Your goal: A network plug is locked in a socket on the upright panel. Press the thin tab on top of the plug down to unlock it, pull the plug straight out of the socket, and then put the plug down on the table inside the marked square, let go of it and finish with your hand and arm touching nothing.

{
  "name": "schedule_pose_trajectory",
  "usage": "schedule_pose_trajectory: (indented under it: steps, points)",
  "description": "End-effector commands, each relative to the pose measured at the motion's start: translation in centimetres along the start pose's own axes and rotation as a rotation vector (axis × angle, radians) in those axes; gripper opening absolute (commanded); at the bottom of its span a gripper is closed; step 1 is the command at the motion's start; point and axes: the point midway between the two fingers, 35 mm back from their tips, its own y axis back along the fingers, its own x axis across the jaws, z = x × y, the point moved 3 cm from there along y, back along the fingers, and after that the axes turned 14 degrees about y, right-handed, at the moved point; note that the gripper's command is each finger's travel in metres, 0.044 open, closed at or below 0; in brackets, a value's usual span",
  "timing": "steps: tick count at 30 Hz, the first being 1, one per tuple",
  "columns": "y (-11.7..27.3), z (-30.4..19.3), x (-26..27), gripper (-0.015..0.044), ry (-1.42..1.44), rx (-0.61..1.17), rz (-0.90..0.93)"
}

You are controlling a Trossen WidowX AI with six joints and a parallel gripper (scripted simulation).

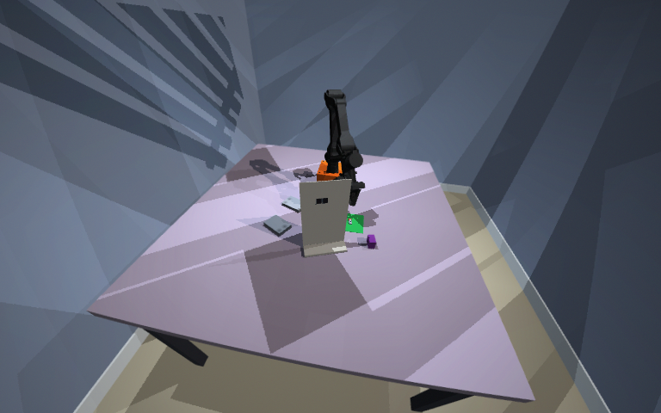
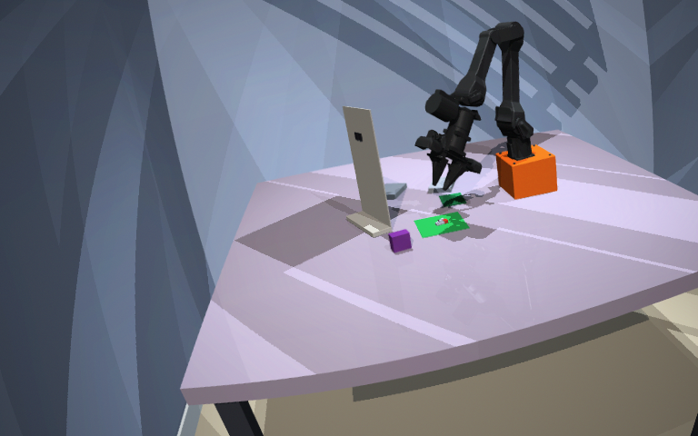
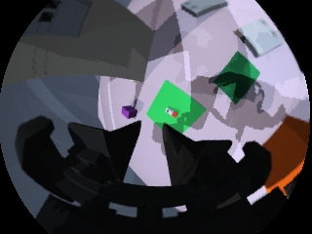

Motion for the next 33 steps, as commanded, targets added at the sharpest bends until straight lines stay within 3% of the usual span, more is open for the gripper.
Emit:
schedule_pose_trajectory:
  steps: [1,33]
  points:
    - [0.4,0.1,0.4,0.0156,0.001,-0.005,0.005]
    - [4.7,0.8,3.3,0.0156,0.001,-0.002,0.002]
